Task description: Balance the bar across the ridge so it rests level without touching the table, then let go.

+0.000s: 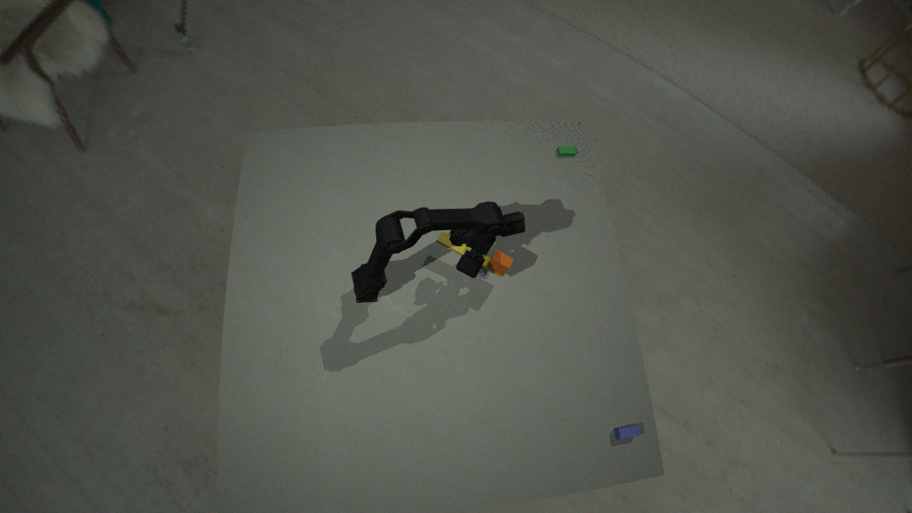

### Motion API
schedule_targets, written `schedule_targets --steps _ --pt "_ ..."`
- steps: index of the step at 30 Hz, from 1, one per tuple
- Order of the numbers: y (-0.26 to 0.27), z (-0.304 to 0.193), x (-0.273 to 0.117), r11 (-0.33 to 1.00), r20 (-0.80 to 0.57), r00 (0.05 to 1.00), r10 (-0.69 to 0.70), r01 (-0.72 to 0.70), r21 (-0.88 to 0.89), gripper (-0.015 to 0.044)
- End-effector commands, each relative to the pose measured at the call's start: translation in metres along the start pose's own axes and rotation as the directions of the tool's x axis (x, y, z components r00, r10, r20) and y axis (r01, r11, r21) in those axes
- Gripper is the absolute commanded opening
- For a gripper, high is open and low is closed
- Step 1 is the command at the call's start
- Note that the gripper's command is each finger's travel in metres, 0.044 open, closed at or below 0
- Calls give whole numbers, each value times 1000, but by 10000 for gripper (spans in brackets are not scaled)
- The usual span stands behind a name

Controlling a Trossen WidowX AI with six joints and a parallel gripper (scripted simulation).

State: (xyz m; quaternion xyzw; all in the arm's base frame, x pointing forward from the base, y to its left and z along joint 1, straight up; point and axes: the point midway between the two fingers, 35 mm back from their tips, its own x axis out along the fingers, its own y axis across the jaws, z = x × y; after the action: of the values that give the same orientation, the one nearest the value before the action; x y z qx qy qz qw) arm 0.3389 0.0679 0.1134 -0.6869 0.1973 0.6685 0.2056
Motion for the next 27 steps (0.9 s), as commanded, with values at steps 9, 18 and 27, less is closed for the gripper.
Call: schedule_targets --steps 9,18,27 --pt "-1 0 1 1000 -1 1000 -3 3 -3 0" --pt "0 0 2 1000 -1 1000 -3 3 -3 0" --pt "0 0 3 1000 -1 1000 -3 3 -3 0"
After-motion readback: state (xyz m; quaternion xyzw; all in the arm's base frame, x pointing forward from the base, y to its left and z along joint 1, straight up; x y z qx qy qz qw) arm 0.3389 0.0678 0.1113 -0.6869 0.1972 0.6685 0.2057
